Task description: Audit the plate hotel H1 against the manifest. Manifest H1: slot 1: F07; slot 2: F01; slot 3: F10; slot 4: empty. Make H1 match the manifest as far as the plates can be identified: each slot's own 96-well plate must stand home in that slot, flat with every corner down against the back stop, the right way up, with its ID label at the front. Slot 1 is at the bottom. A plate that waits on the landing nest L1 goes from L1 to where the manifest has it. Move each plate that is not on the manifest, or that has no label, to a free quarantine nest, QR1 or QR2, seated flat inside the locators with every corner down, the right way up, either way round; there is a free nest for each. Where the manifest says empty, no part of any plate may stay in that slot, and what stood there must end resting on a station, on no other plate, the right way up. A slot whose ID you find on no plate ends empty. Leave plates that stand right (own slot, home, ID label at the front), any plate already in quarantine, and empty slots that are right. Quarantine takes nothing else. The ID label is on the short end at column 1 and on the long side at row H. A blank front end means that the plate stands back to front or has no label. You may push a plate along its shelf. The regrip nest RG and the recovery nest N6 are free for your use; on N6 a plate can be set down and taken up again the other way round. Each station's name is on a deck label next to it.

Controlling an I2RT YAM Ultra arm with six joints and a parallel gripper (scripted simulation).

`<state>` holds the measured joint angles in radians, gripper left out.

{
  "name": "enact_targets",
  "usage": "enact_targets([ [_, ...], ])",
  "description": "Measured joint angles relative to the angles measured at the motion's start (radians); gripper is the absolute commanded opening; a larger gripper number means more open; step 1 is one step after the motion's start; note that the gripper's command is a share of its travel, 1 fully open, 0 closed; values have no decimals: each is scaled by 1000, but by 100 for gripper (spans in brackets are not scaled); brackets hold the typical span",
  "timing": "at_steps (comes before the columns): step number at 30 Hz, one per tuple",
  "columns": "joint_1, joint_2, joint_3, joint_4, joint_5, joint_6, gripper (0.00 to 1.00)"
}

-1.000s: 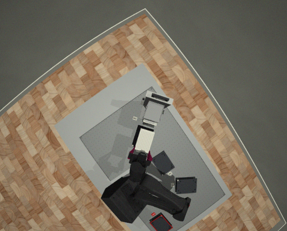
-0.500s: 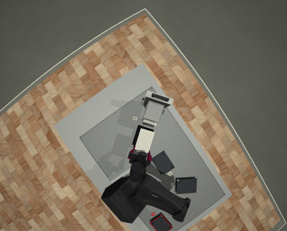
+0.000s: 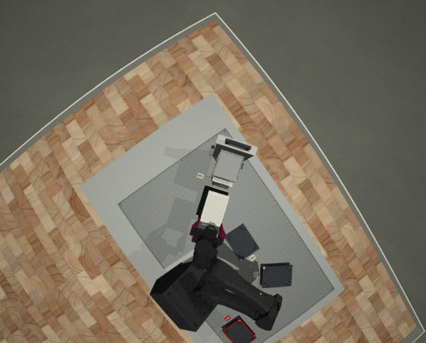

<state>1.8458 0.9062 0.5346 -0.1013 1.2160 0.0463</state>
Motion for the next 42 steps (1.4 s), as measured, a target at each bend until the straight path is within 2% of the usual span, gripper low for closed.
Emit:
enact_targets([
  [42,-69,-2,-72,147,-63,-79,86],
])
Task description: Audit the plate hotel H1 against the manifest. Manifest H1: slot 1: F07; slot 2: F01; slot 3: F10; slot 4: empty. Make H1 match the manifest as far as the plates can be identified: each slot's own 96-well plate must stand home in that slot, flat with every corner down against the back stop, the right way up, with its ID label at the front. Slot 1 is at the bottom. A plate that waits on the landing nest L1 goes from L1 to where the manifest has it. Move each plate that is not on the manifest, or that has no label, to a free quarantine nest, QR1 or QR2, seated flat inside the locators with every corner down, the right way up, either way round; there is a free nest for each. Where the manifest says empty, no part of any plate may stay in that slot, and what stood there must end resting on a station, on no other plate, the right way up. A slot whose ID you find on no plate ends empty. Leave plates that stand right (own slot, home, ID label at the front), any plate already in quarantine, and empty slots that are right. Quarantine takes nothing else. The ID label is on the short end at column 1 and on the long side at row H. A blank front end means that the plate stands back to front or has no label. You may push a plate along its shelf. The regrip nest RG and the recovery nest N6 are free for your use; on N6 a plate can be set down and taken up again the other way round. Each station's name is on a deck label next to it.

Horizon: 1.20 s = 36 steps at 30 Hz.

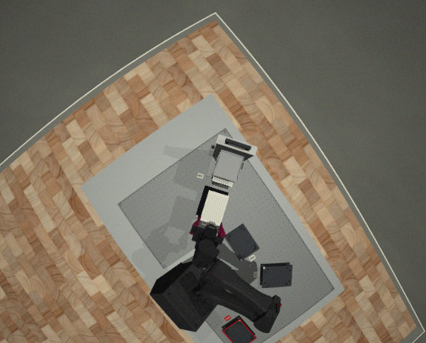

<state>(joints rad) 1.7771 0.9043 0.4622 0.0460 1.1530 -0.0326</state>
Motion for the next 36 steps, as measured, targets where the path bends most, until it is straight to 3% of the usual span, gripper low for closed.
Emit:
enact_targets([
  [36,-61,14,-58,116,-55,-51,86],
])
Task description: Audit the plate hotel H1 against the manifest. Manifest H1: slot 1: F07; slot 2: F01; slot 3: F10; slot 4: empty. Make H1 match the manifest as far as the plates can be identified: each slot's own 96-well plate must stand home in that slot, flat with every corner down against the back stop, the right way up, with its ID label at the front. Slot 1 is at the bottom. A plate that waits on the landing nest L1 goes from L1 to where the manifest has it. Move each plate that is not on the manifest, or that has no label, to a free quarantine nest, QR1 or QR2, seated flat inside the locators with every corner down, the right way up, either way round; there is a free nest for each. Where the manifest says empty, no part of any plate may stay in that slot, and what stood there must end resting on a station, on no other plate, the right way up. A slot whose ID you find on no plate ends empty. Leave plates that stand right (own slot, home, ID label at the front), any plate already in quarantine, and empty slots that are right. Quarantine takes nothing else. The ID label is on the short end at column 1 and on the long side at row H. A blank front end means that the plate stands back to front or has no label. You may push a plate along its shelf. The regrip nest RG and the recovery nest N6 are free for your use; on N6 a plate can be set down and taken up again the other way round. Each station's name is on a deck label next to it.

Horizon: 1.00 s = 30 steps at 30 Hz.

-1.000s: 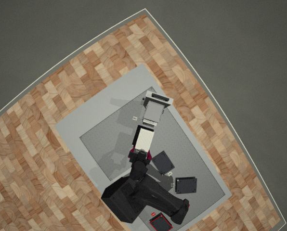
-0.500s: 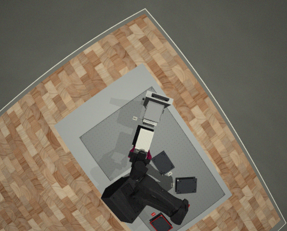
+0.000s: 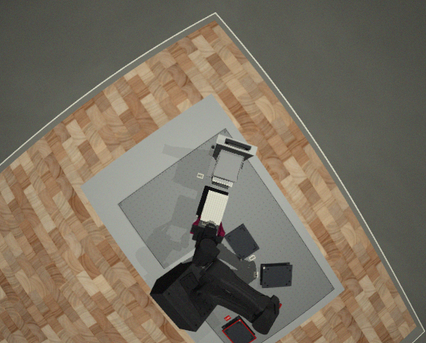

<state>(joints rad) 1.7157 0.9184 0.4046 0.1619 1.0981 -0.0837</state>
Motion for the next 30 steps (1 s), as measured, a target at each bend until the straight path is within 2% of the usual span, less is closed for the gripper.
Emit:
enact_targets([
  [30,-53,22,-45,93,-48,-36,86],
])
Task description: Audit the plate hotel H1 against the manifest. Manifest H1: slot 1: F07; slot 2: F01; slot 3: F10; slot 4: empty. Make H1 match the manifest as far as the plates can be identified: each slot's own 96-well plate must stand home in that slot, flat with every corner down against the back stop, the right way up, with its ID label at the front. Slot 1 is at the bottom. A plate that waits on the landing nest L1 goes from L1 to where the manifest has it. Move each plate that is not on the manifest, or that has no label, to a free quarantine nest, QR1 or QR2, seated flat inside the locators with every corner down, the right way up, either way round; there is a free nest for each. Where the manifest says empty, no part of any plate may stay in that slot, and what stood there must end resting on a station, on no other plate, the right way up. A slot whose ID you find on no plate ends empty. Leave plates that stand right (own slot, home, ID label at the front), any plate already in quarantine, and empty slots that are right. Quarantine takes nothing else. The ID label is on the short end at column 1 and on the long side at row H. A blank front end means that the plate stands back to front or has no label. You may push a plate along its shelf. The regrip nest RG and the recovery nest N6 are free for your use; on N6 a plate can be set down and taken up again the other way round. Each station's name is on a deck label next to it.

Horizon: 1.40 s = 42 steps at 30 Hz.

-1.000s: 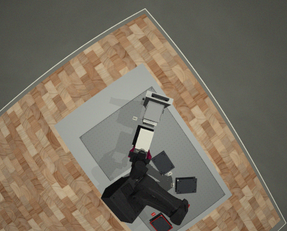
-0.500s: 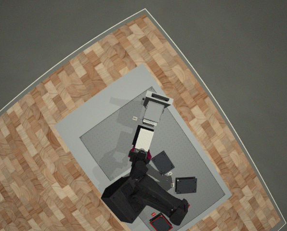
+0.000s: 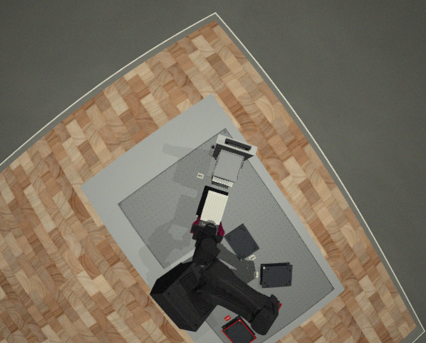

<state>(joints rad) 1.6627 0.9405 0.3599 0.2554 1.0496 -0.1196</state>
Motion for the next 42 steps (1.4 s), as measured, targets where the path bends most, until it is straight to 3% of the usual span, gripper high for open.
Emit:
enact_targets([
  [42,-69,46,-52,131,-66,-39,86],
])
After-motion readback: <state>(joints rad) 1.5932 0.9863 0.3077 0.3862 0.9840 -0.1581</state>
